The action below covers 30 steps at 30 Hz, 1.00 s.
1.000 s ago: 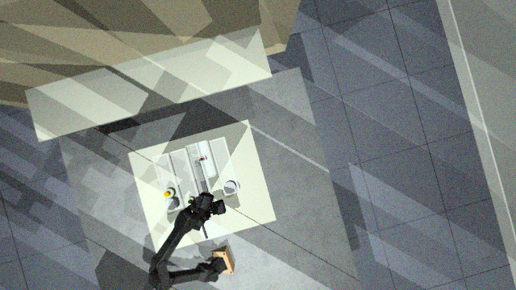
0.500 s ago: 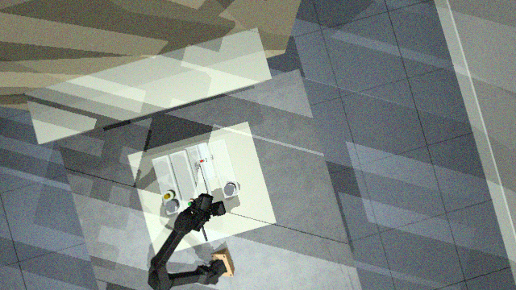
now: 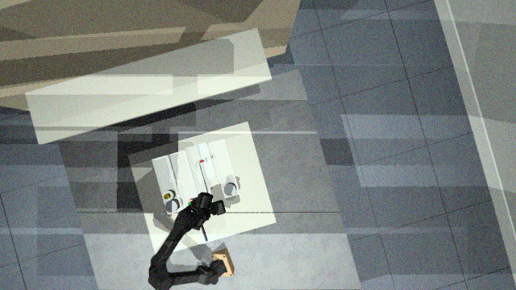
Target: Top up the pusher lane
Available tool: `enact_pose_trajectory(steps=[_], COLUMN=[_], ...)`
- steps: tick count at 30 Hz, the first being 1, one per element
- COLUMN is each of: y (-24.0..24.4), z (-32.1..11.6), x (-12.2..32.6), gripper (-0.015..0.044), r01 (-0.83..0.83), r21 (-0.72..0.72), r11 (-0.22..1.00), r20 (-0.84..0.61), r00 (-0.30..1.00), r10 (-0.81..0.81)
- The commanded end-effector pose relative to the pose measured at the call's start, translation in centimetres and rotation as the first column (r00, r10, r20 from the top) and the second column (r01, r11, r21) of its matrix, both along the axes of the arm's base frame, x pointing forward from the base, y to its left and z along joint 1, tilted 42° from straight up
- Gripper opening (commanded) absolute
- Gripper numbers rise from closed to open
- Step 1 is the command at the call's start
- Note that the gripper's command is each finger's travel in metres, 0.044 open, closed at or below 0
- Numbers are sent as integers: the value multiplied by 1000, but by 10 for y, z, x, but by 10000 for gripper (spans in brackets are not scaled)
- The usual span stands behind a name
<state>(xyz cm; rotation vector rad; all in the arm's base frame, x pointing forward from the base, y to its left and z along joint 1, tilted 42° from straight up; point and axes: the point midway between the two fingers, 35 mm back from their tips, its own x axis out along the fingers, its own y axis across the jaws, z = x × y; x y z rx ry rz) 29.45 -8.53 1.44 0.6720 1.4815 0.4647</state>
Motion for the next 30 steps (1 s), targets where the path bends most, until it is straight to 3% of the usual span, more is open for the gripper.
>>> enact_pose_trajectory(steps=[1, 30], y=[-1, -2], z=[1, 0], x=[4, 16], gripper=[0, 0], r01=[4, 4], r21=[-2, -2], r11=[1000, 1000], r20=[8, 9], r00=[1000, 1000], r10=[-4, -4])
